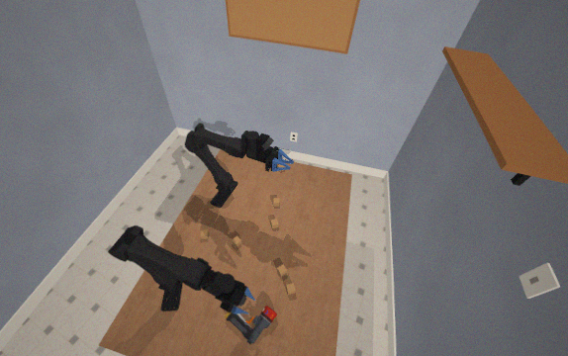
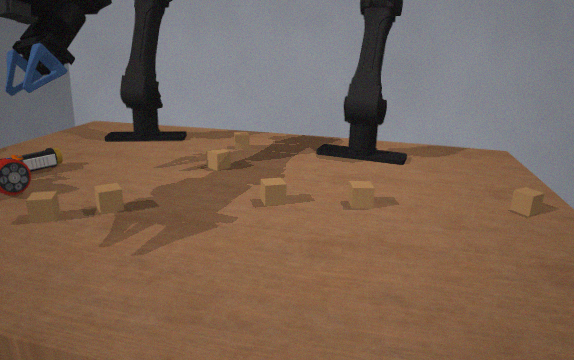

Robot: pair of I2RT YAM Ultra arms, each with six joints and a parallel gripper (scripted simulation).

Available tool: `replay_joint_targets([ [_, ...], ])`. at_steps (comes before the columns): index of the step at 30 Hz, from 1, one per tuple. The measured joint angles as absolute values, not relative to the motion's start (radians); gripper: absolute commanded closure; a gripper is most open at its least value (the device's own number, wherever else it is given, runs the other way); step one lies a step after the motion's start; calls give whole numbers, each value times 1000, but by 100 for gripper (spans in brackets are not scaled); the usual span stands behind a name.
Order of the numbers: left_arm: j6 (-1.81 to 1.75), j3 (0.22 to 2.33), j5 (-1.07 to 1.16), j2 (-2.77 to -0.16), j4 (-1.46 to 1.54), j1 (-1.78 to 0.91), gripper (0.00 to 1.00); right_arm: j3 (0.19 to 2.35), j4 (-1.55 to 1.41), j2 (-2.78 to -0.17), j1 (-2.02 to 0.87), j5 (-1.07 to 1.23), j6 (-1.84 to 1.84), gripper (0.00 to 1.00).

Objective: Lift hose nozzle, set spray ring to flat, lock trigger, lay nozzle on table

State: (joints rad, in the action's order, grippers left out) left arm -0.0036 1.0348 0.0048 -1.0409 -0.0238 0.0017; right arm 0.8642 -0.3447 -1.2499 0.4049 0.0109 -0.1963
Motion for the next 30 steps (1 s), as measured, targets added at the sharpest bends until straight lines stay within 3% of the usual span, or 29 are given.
replay_joint_targets([
  [30, -4, 1037, 2, -1043, -14, 1, 63, 987, -106, -1119, 135, 5, -63, 50],
])
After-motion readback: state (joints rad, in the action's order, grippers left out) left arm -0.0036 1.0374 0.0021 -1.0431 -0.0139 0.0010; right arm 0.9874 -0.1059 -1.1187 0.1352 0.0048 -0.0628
